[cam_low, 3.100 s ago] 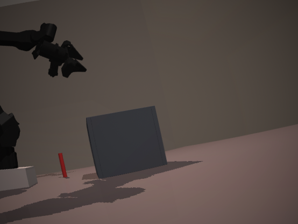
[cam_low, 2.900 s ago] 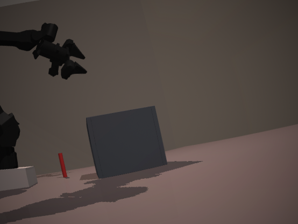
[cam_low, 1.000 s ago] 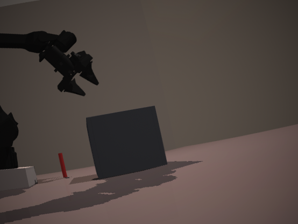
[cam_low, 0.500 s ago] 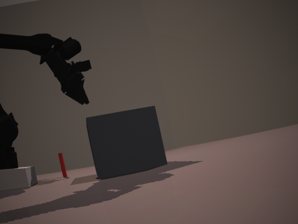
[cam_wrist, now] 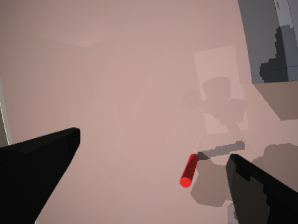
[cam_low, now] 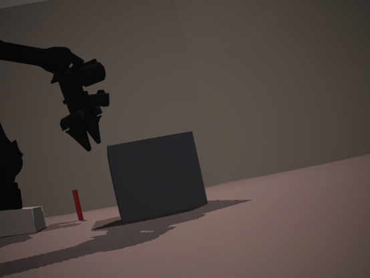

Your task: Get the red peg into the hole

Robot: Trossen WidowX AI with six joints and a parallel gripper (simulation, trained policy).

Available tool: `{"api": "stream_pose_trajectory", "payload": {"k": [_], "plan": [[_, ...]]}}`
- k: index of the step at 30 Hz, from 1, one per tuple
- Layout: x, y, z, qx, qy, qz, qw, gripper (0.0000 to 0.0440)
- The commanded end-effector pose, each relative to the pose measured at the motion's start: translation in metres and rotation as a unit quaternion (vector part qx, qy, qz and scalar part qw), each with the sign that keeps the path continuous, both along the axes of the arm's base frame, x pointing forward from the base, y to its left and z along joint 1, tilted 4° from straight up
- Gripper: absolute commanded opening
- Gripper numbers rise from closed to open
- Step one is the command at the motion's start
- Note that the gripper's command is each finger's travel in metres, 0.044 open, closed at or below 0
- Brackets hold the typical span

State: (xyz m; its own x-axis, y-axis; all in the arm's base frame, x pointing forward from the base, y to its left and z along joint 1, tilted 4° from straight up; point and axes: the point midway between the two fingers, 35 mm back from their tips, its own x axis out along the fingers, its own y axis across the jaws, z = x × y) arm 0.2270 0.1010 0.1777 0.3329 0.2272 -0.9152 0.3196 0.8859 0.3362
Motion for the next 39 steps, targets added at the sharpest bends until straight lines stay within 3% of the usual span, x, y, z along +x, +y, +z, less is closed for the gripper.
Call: {"api": "stream_pose_trajectory", "payload": {"k": [1, 19, 39], "plan": [[-0.010, 0.000, -0.013, 0.013, 0.051, -0.047, 0.997, 0.0440], [-0.052, 0.011, -0.059, 0.009, 0.237, -0.247, 0.939, 0.0440], [-0.065, 0.010, -0.117, -0.033, 0.278, -0.360, 0.890, 0.0440]]}}
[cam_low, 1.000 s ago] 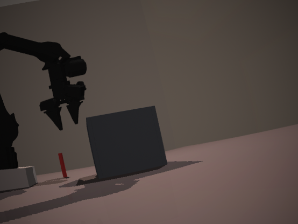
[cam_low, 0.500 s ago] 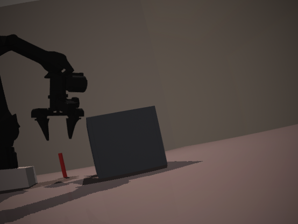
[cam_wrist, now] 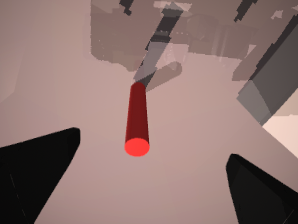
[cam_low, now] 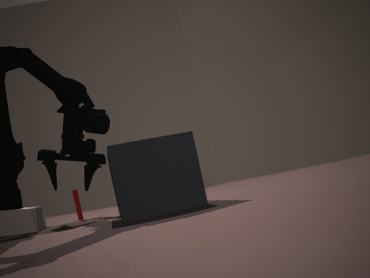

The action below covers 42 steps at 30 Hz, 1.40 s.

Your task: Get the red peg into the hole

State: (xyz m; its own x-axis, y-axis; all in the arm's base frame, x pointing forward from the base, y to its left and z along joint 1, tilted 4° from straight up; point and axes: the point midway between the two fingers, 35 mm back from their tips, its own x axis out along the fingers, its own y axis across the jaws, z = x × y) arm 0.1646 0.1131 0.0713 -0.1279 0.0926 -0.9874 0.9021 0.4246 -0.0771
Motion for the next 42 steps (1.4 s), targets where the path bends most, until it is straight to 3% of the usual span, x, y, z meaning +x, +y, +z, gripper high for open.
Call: {"api": "stream_pose_trajectory", "payload": {"k": [1, 7, 10, 25, 42], "plan": [[-0.002, -0.003, -0.014, -0.011, 0.007, -0.018, 1.000, 0.0439], [-0.003, -0.004, -0.031, -0.018, 0.007, -0.041, 0.999, 0.0422], [-0.001, -0.002, -0.038, -0.017, 0.004, -0.048, 0.999, 0.0379], [0.009, 0.009, -0.059, 0.003, 0.000, -0.040, 0.999, 0.0006], [0.028, 0.022, -0.016, 0.067, -0.057, -0.064, 0.994, 0.0000]]}}
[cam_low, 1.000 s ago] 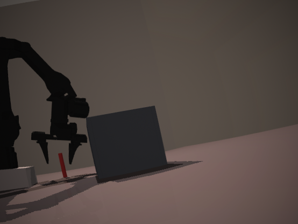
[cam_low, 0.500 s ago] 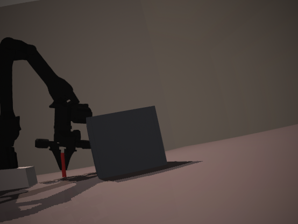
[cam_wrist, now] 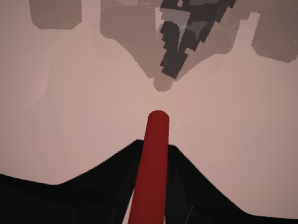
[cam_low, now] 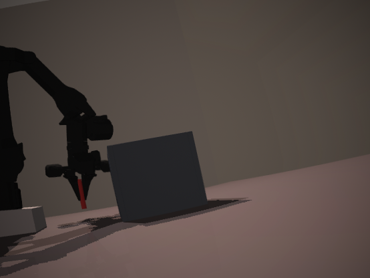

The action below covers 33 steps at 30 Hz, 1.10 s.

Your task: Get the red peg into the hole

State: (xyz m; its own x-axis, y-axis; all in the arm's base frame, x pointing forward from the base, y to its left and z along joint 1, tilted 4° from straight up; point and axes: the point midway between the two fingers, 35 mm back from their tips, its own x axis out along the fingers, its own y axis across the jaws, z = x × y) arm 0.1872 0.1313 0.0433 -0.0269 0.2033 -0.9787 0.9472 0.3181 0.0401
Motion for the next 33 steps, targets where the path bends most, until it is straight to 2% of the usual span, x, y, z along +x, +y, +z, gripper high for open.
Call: {"api": "stream_pose_trajectory", "payload": {"k": [1, 15, 25, 33], "plan": [[0.007, 0.004, 0.016, 0.019, -0.020, -0.006, 1.000, 0.0000], [0.029, -0.004, 0.079, 0.040, -0.100, 0.002, 0.994, 0.0000], [0.043, -0.032, 0.124, 0.018, -0.155, -0.002, 0.988, 0.0000], [0.052, -0.062, 0.142, -0.017, -0.171, -0.016, 0.985, 0.0000]]}}
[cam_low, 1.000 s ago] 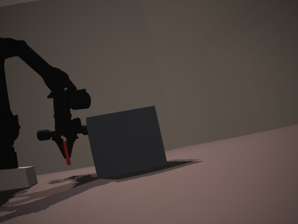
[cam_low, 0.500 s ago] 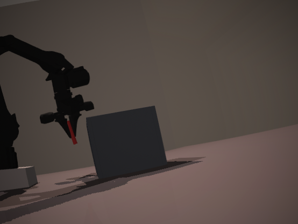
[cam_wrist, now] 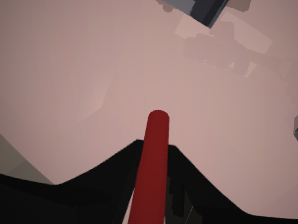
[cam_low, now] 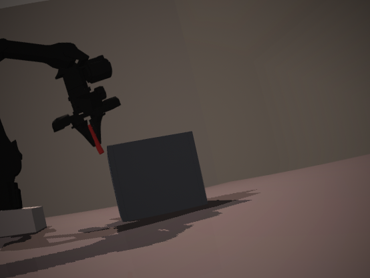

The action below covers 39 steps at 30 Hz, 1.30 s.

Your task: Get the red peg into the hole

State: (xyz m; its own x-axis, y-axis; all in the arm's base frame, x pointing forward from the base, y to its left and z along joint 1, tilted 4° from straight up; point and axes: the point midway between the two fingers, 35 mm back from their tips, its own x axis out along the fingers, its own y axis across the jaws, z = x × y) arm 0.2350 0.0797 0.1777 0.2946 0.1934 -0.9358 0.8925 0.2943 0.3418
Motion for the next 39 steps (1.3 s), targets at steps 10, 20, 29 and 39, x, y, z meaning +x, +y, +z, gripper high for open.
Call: {"api": "stream_pose_trajectory", "payload": {"k": [10, 20, 29, 39], "plan": [[0.012, -0.044, 0.010, -0.043, 0.003, -0.029, 0.999, 0.0000], [0.022, -0.071, 0.009, -0.058, 0.019, -0.048, 0.997, 0.0000], [0.032, -0.091, 0.006, -0.063, 0.033, -0.058, 0.996, 0.0000], [0.045, -0.111, -0.001, -0.062, 0.046, -0.061, 0.995, 0.0000]]}}
